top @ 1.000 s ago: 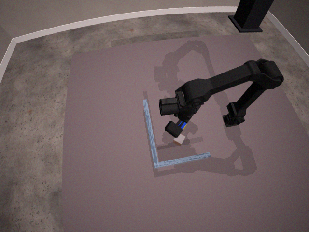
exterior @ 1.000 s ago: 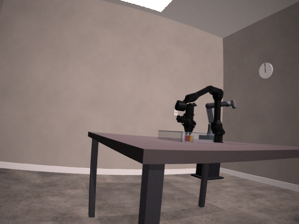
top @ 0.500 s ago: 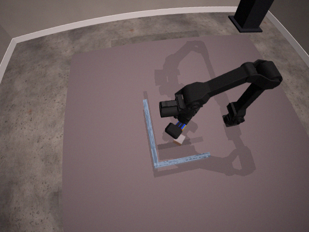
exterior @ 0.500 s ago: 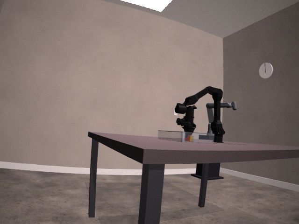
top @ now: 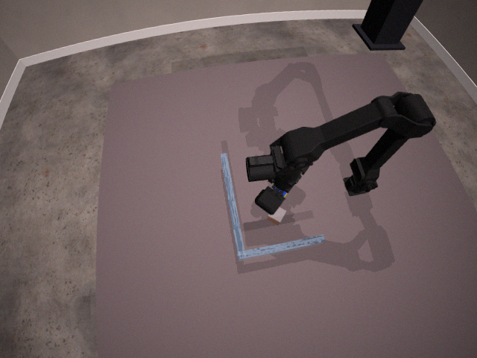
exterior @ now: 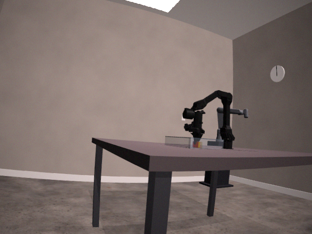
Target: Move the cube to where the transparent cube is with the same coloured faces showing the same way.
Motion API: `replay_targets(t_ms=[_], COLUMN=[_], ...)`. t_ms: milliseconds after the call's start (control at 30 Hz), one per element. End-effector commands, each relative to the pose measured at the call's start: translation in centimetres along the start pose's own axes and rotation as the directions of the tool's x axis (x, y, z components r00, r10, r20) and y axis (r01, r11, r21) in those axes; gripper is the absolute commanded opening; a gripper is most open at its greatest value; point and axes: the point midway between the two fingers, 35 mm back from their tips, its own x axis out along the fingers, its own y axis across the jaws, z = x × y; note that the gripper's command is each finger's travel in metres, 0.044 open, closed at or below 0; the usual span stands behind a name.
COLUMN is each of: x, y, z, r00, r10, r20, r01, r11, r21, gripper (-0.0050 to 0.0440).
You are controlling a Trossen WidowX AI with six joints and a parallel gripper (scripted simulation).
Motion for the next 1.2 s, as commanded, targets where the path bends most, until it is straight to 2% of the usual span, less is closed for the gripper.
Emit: replay_targets(t_ms=[0, 67, 267, 367, 467, 567, 767, 900, 1133, 1167], x=[-0.6, -0.6, -0.6, -0.6, -1.0, -2.3, -3.5, -3.5, -3.0, -3.0], y=[0.3, 0.3, 0.3, 0.3, 0.3, 0.3, 0.2, 0.2, 0.2, 0.2], z=[0.3, 0.3, 0.3, 0.3, 0.3, 0.3, 0.2, 0.2, 0.1, 0.1], r00=[1.0, 1.0, 1.0, 1.0, 1.0, 1.0, 1.0, 1.0, 0.982, 0.982], r10=[0.018, 0.018, 0.018, 0.018, 0.018, 0.019, 0.019, 0.016, -0.007, -0.007], r20=[0.017, 0.017, 0.017, 0.017, 0.017, 0.017, 0.017, 0.027, 0.19, 0.19], r01=[-0.018, -0.018, -0.018, -0.018, -0.018, -0.019, -0.019, -0.016, 0.009, 0.009], r11=[1.0, 1.0, 1.0, 1.0, 1.0, 1.0, 1.0, 1.0, 1.0, 1.0], r21=[0.002, 0.002, 0.002, 0.002, 0.002, 0.002, 0.002, 0.001, -0.009, -0.009], gripper=[0.0188, 0.0188, 0.0148, 0.0148, 0.0076, 0.0004, 0.0, 0.0, 0.0, 0.0])
